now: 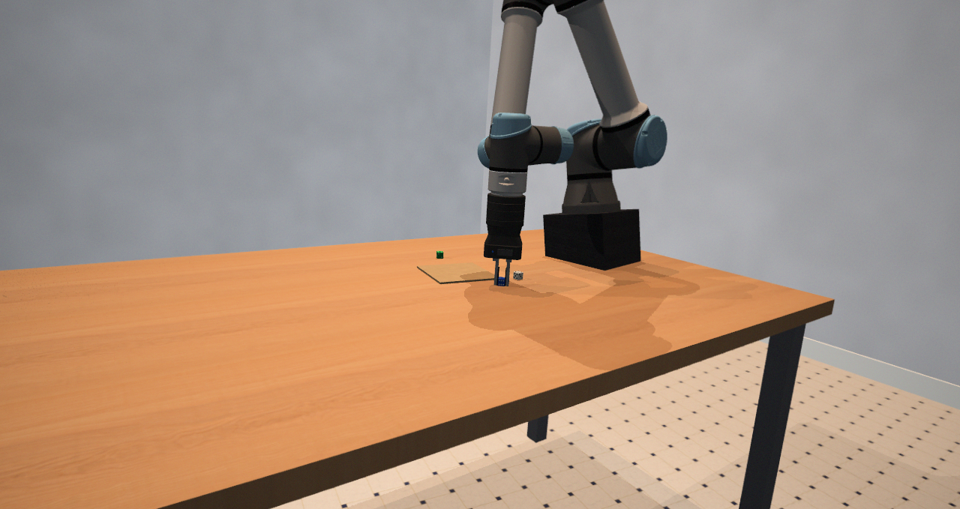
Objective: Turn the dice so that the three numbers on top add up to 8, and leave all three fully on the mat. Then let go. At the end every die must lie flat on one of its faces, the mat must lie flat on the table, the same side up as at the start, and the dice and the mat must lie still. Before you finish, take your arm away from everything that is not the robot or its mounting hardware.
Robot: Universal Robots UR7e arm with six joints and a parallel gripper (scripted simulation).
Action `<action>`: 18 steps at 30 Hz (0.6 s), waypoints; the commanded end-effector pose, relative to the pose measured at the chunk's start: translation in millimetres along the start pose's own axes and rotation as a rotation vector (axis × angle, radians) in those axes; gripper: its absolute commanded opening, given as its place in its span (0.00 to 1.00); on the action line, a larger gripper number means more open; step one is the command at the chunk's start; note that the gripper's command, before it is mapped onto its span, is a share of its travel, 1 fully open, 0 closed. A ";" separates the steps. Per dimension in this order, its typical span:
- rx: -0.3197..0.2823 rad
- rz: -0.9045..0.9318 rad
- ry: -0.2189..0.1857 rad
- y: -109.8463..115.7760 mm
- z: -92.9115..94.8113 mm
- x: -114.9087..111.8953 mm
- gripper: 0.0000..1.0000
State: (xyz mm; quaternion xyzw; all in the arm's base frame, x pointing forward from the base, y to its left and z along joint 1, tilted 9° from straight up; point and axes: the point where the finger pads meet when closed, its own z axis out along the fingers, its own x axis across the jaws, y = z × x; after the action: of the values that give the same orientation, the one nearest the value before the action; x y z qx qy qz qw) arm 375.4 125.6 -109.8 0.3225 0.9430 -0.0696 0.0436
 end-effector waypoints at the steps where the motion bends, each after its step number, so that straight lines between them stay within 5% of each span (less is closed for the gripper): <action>1: -0.001 0.000 -0.001 0.3 -0.4 -0.3 0.34; 18: -0.001 0.000 -0.001 0.3 -17.4 -0.3 0.34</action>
State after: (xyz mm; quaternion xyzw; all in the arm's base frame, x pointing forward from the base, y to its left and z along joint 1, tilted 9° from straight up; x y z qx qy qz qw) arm 374.8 126.7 -103.1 0.3225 0.9430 -0.0698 0.0431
